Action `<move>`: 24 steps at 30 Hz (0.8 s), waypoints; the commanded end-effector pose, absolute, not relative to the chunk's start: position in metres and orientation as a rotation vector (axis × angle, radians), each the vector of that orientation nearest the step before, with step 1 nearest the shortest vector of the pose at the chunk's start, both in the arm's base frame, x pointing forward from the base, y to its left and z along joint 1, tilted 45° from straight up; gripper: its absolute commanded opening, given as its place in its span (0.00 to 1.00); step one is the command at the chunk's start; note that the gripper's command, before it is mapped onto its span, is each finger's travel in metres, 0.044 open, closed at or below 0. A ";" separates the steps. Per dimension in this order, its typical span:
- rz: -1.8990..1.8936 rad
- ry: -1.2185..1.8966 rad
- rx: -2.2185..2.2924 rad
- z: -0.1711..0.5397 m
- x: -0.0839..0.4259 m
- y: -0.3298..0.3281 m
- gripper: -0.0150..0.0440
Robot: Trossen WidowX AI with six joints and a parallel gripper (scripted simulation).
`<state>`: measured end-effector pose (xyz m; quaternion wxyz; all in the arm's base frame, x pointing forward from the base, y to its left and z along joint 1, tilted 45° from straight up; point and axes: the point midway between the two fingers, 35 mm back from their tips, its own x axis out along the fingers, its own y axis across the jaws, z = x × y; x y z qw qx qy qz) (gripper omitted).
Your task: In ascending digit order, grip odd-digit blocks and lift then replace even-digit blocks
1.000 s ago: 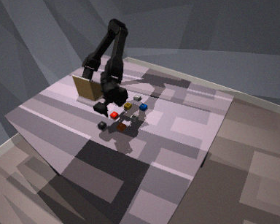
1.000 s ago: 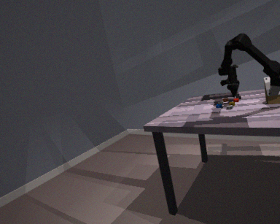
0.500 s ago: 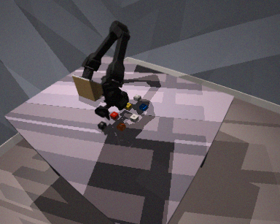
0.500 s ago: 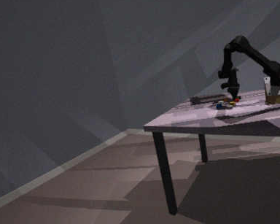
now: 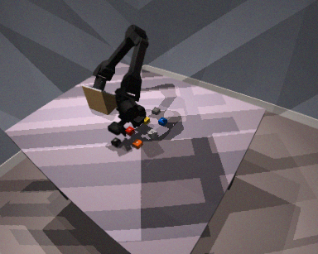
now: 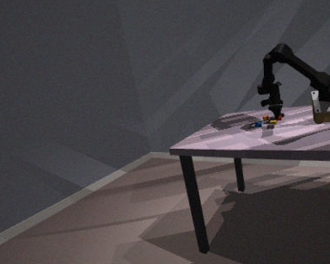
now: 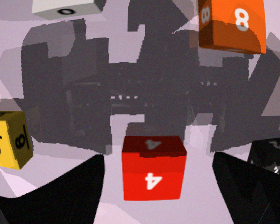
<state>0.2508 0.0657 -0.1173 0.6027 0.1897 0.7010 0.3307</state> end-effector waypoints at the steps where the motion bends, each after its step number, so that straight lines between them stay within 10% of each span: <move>1: 0.763 1.625 0.448 -0.118 0.251 0.066 0.49; 24: 0.763 1.625 0.448 -0.118 0.251 0.066 0.46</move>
